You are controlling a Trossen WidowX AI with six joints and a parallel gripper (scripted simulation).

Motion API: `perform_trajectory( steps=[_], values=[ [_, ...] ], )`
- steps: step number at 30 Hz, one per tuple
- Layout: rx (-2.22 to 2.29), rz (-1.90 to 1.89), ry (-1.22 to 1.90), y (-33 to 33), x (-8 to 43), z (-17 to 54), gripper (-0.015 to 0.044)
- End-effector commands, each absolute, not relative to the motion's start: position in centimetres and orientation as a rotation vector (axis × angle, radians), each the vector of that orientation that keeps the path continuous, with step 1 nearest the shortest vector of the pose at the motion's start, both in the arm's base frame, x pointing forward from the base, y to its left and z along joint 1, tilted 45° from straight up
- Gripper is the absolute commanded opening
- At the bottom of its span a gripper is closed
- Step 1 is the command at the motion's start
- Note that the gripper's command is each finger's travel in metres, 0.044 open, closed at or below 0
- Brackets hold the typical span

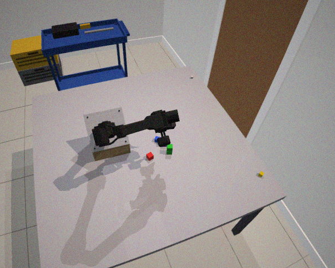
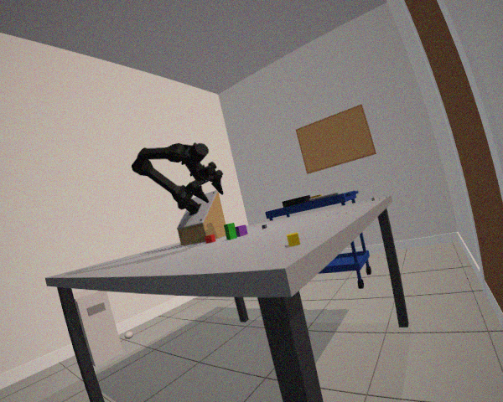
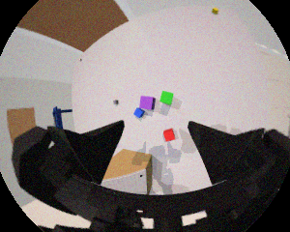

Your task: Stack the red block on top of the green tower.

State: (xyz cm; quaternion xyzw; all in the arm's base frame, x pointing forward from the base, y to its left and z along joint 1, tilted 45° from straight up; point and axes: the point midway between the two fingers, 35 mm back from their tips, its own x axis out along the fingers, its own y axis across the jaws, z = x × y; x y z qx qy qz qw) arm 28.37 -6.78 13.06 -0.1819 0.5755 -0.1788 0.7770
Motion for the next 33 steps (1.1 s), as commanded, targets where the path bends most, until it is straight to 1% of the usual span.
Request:
perform_trajectory(
  steps=[1,8,19,29,33],
  values=[
    [-0.61,-0.407,1.387,-10.0,25.7,10.3,0.044],
    [-0.843,-0.394,1.573,-12.7,21.9,7.4,0.044],
    [-0.848,-0.393,1.578,-12.6,21.8,7.4,0.044],
    [-0.85,-0.396,1.578,-16.1,21.8,4.3,0.044],
    [-0.85,-0.396,1.578,-16.2,21.8,4.2,0.044]
  ],
)
